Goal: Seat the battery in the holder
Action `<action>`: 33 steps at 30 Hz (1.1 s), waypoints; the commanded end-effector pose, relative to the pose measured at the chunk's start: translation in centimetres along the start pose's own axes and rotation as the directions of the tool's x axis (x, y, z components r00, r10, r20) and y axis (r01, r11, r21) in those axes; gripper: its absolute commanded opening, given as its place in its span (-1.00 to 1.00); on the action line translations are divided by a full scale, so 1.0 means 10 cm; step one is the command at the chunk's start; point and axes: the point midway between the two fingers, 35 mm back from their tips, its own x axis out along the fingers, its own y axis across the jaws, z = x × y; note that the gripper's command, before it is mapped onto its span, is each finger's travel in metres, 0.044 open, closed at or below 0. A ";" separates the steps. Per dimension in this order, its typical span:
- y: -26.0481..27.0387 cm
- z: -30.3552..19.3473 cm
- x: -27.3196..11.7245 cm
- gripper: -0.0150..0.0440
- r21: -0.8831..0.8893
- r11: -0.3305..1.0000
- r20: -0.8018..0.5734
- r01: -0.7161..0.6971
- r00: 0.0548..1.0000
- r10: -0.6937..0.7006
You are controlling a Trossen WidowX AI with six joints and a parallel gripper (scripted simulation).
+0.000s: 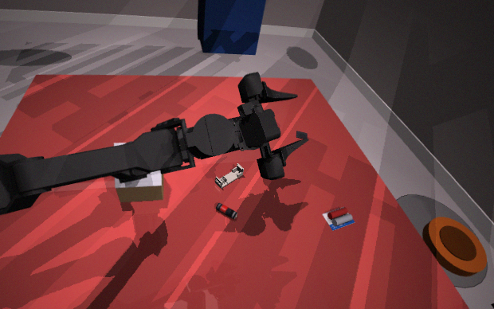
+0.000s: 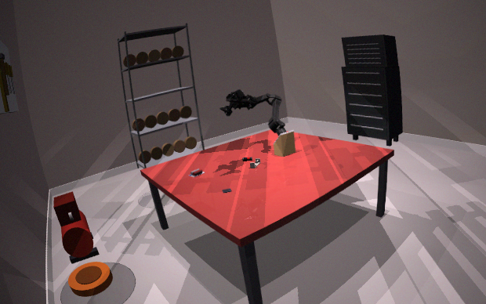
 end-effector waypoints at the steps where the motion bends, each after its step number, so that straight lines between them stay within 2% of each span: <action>1: -0.02 -0.04 0.02 0.78 0.007 1.000 -0.016 0.010 1.000 -0.010; 3: -0.16 -0.33 0.11 0.60 0.057 0.994 -0.143 0.095 0.986 -0.086; 6: -0.46 -0.93 0.18 0.33 0.099 0.950 -0.389 0.296 0.890 -0.237; 9: -0.70 -1.39 0.11 0.29 0.070 0.884 -0.560 0.462 0.751 -0.349; 14: -1.11 -2.12 -0.30 0.29 -0.140 0.690 -0.770 0.710 0.361 -0.527; 18: -1.37 -2.47 -0.77 0.29 -0.396 0.503 -0.782 0.768 0.006 -0.624; 20: -1.45 -2.54 -0.94 0.29 -0.493 0.436 -0.751 0.753 -0.115 -0.650; 22: -1.46 -2.56 -0.98 0.29 -0.514 0.422 -0.742 0.747 -0.141 -0.655; 33: -1.47 -2.56 -0.98 0.29 -0.514 0.422 -0.742 0.747 -0.141 -0.655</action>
